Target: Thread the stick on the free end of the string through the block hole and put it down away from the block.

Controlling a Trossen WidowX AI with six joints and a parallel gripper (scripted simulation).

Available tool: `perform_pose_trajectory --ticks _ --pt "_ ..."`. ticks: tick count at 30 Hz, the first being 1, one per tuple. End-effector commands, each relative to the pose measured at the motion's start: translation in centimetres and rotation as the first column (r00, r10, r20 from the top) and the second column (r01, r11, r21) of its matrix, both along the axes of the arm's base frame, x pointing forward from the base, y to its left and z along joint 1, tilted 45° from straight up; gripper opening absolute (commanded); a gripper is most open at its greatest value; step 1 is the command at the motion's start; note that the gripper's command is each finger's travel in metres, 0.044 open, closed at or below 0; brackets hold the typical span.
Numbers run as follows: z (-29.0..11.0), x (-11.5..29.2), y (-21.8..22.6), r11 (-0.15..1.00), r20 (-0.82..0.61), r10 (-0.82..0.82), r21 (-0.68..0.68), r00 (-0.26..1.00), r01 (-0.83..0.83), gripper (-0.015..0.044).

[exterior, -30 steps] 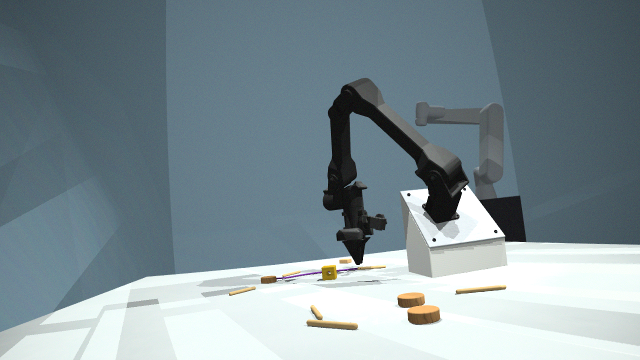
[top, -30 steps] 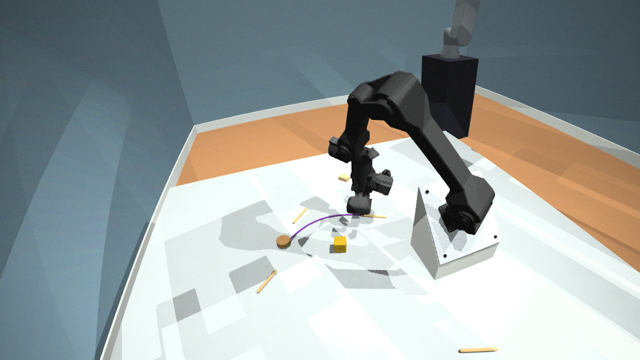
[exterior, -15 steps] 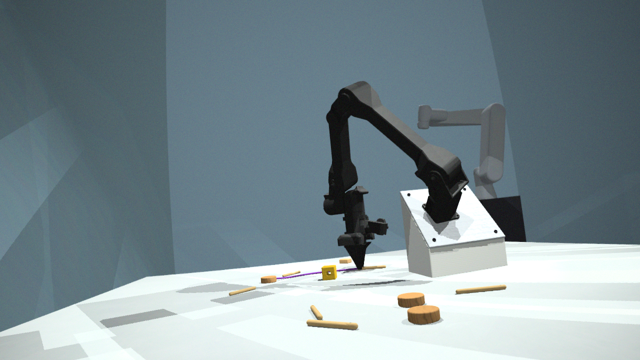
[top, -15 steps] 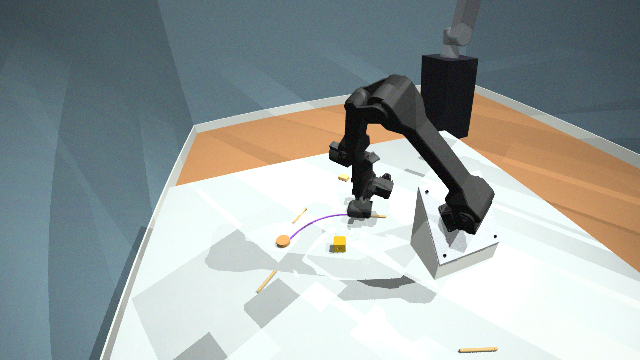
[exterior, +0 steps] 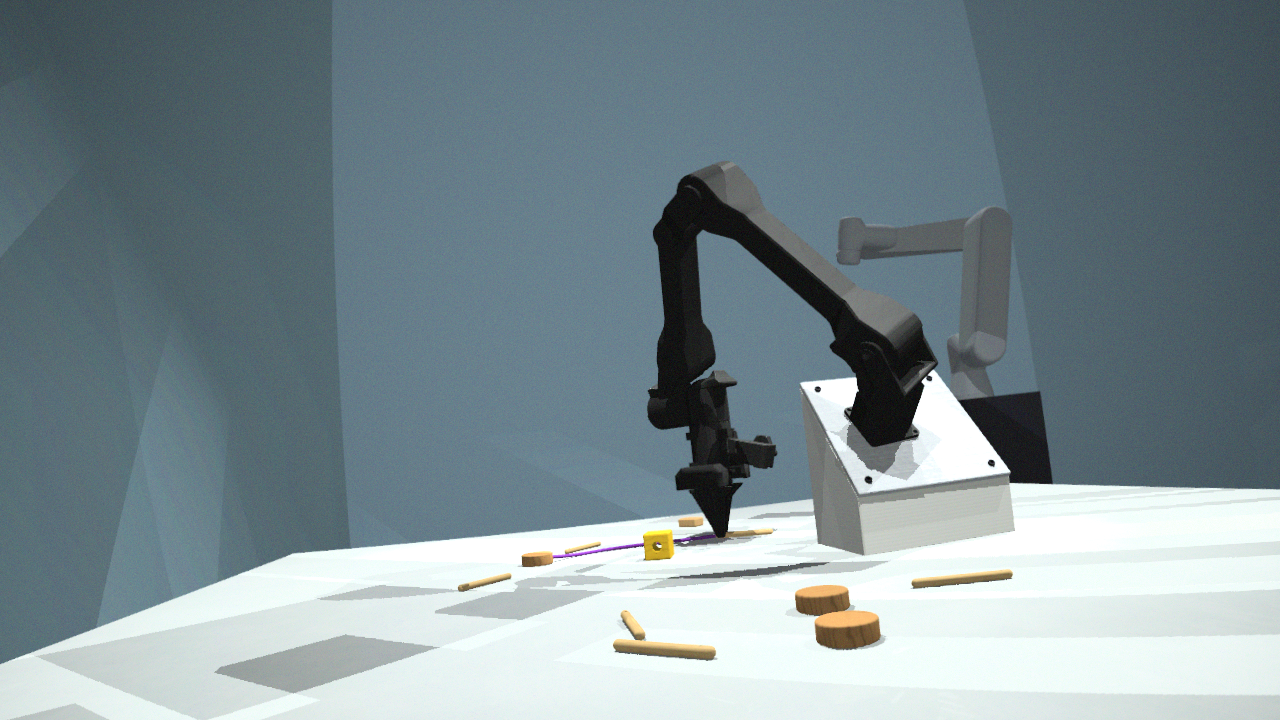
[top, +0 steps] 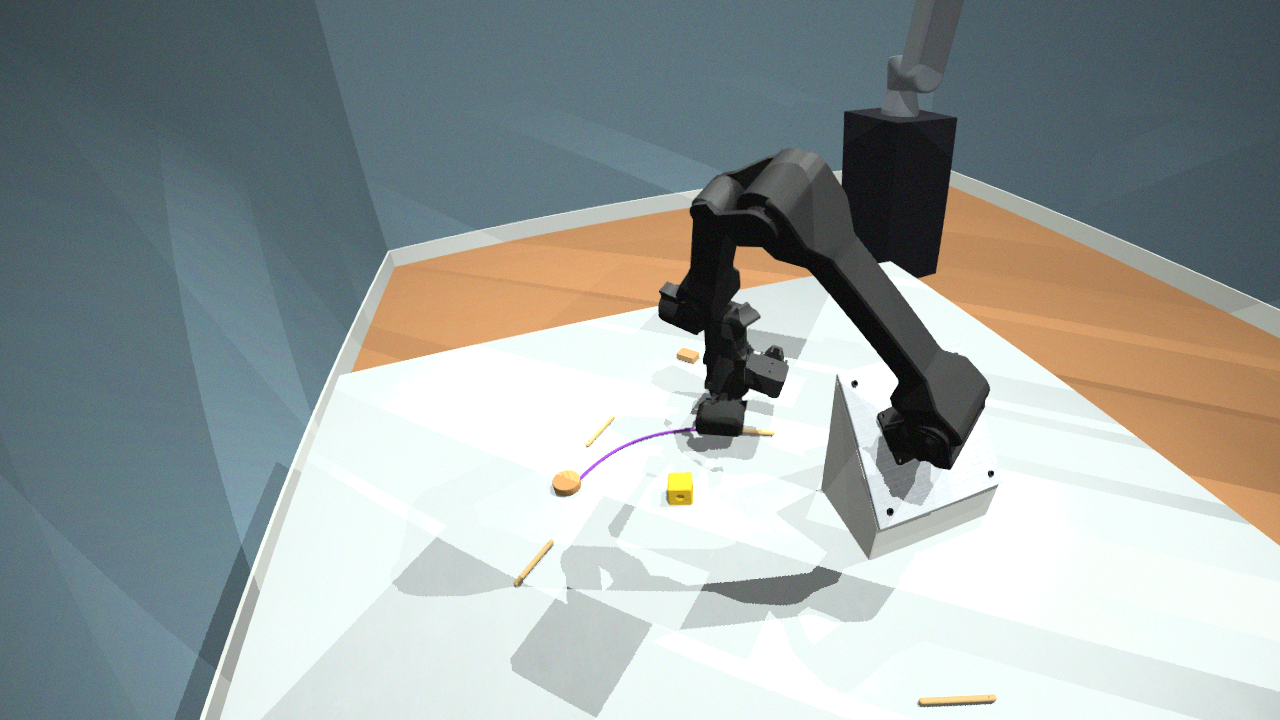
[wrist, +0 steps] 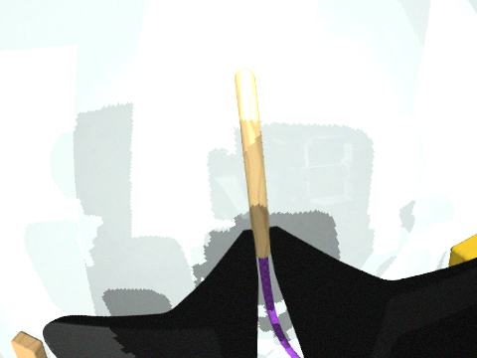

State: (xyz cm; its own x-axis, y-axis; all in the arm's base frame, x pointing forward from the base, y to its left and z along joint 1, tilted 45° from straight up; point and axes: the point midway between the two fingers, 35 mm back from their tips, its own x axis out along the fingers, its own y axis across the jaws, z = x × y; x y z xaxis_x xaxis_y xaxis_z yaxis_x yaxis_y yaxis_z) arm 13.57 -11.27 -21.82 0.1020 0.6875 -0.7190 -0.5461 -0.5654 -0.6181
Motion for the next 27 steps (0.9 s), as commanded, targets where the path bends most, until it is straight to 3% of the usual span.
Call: perform_pose_trajectory --ticks 1,27 --pt "0.3 0.0 -0.6 1.0 0.003 0.002 -0.009 1.0 -0.002 0.0" --pt "2.7 -0.3 -3.0 1.0 0.002 0.002 -0.011 1.0 -0.002 0.0"
